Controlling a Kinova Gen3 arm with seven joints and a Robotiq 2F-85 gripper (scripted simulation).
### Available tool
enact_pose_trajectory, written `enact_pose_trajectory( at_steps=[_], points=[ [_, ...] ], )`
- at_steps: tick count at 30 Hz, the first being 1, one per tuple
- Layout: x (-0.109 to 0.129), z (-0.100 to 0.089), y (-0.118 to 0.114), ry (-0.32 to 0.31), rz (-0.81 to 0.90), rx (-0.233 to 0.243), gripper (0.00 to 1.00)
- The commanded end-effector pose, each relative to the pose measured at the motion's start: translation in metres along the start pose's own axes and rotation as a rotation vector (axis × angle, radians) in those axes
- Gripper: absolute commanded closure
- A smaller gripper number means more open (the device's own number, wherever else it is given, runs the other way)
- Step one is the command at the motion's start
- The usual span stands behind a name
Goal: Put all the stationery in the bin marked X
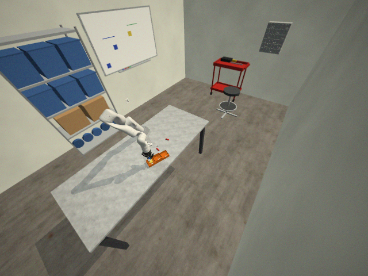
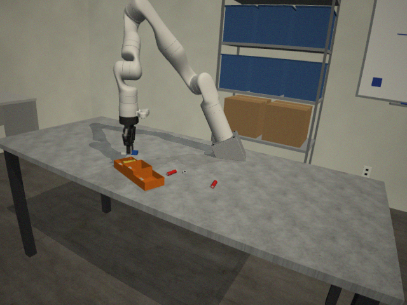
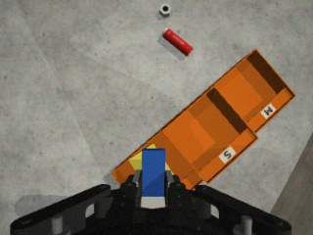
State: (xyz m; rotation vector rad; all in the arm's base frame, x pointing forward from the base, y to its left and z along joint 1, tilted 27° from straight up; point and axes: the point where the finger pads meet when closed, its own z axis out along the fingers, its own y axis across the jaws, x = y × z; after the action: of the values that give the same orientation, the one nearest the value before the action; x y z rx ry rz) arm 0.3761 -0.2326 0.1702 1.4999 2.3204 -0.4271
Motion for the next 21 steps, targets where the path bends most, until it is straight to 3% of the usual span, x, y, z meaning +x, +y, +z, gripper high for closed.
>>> enact_pose_trajectory(
  at_steps=[1,4,18,21],
  points=[
    [-0.0037,-0.0021,0.0005,-0.012,0.11,-0.004,0.81],
    [-0.0037,-0.0021,0.0005,-0.012,0.16,-0.004,0.81],
    [-0.0035,-0.0021,0.0009,-0.01,0.852,-0.008,0.81],
    [-0.0034,-0.0021,0.0013,-0.01,0.852,-0.008,0.81]
  ],
)
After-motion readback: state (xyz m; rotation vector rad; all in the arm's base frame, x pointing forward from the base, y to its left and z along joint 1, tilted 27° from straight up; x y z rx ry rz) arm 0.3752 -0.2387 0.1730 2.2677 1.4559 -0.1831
